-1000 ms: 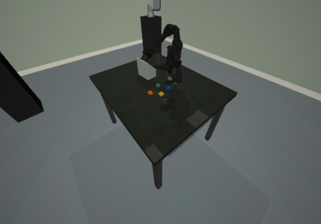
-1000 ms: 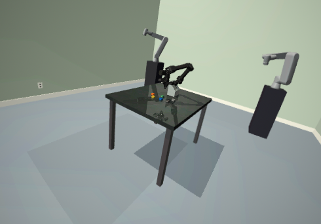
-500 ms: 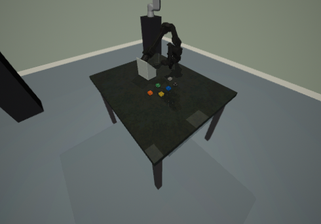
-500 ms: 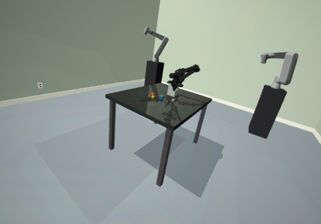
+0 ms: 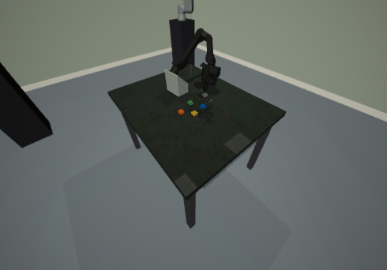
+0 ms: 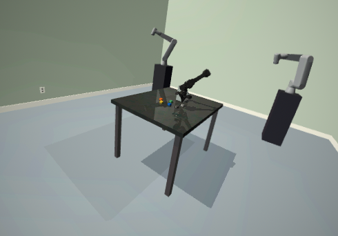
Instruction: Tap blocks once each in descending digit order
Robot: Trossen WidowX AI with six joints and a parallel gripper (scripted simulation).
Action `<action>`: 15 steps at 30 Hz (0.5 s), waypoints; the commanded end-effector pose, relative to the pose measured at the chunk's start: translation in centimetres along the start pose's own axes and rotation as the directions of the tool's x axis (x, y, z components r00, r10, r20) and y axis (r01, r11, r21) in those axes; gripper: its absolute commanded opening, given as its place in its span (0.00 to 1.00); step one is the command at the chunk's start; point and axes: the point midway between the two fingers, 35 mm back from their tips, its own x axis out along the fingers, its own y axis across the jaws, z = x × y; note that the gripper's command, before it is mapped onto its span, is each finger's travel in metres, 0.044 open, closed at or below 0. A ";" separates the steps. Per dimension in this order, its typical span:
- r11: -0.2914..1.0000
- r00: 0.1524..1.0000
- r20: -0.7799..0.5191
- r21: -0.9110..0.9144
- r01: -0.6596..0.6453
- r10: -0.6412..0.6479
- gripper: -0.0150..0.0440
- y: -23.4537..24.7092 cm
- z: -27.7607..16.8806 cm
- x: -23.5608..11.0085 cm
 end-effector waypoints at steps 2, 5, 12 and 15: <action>1.000 1.000 -0.008 0.009 -0.005 0.005 0.29 -0.1 -0.2 1.0; 1.000 1.000 -0.008 0.009 -0.005 0.005 0.29 -0.1 -0.2 1.5; 1.000 1.000 -0.008 0.009 -0.006 0.006 0.29 0.0 -0.2 2.6; 1.000 1.000 -0.008 0.009 -0.006 0.006 0.29 0.0 -0.3 3.0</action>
